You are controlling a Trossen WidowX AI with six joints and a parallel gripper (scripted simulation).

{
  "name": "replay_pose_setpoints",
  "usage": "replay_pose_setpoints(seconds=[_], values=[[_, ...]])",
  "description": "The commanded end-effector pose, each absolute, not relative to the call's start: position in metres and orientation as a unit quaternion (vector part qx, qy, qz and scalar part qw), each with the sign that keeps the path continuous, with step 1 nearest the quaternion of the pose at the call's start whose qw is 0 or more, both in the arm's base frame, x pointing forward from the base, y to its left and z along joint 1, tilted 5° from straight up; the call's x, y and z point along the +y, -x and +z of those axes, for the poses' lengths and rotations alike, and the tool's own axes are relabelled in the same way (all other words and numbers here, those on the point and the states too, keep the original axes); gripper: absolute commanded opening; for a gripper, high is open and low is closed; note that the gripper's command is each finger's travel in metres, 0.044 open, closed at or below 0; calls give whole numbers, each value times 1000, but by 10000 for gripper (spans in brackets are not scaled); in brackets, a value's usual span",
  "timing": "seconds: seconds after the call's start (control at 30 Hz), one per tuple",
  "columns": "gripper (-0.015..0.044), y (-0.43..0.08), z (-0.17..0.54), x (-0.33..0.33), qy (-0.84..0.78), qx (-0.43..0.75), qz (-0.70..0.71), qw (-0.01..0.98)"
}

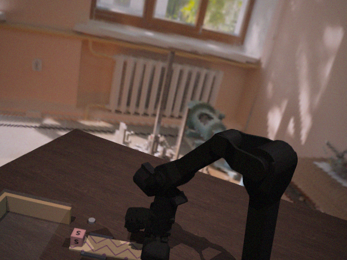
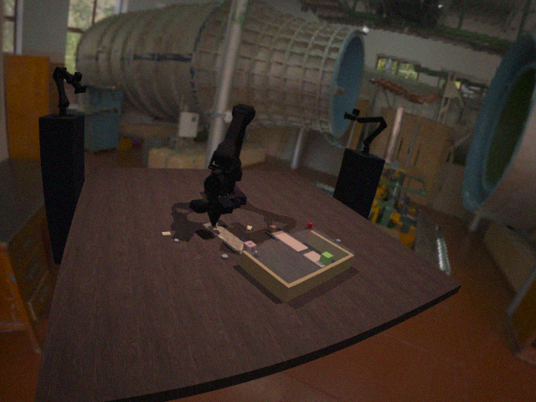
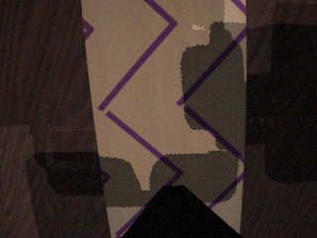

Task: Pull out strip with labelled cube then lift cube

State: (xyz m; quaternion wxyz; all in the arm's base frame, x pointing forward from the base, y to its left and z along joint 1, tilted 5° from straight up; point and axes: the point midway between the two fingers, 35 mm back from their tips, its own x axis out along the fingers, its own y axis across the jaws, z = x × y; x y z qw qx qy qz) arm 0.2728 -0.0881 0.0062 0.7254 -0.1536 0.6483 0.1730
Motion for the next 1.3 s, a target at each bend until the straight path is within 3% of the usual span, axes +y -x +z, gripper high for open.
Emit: replay_pose_setpoints(seconds=[0.0,0.2,0.77,1.27], values=[[0,-273,15,-89,152,651,175,723],[0,-271,48,-91,149,658,179,716],[440,-342,64,-51,155,653,186,717],[440,-401,80,-17,155,651,187,719]])
